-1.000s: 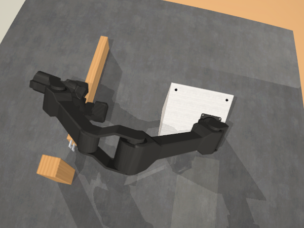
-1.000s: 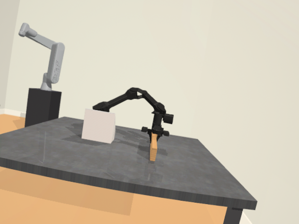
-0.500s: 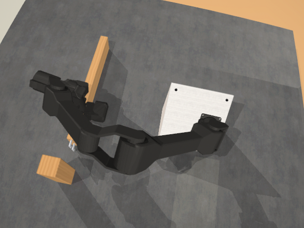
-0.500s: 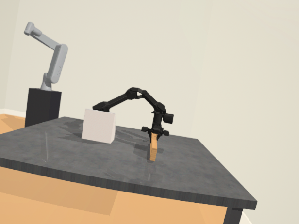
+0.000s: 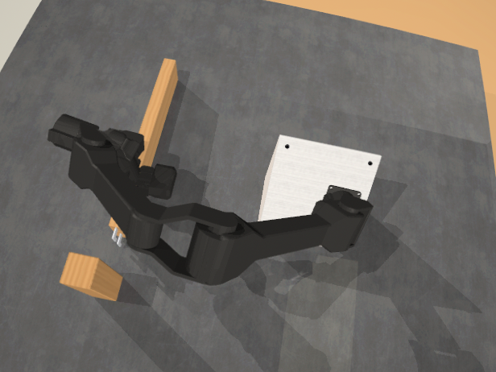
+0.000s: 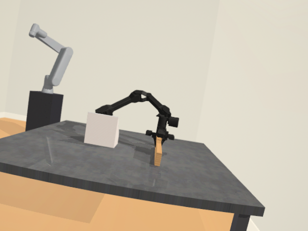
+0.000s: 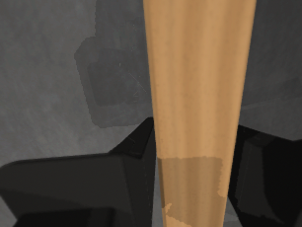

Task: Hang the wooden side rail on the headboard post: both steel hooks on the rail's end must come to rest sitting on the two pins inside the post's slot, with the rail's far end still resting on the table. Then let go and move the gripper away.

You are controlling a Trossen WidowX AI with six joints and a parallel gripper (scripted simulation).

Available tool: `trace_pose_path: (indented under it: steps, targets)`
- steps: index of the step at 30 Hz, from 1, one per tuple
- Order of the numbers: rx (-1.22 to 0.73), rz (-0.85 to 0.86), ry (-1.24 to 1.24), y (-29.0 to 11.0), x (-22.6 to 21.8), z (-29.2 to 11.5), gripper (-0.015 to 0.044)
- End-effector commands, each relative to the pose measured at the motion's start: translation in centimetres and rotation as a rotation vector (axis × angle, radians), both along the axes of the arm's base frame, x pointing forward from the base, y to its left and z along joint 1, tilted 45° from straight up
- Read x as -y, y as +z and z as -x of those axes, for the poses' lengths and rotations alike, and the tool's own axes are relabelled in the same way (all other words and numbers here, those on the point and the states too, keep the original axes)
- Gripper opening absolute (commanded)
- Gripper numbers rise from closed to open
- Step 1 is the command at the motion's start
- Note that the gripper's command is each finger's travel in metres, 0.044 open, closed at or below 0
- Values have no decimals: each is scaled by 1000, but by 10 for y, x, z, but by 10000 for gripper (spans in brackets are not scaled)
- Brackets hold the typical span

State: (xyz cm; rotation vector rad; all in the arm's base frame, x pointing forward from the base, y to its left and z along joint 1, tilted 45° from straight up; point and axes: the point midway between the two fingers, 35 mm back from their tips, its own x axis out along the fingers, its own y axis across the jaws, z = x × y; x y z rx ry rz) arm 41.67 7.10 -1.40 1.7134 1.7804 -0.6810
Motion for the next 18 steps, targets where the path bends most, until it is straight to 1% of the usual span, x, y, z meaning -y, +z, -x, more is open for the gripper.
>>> trace_pose_path:
  steps: [1,18]
  targets:
    - [14,2,-6,4,4,-3,0]
    - [14,2,-6,6,6,-3,0]
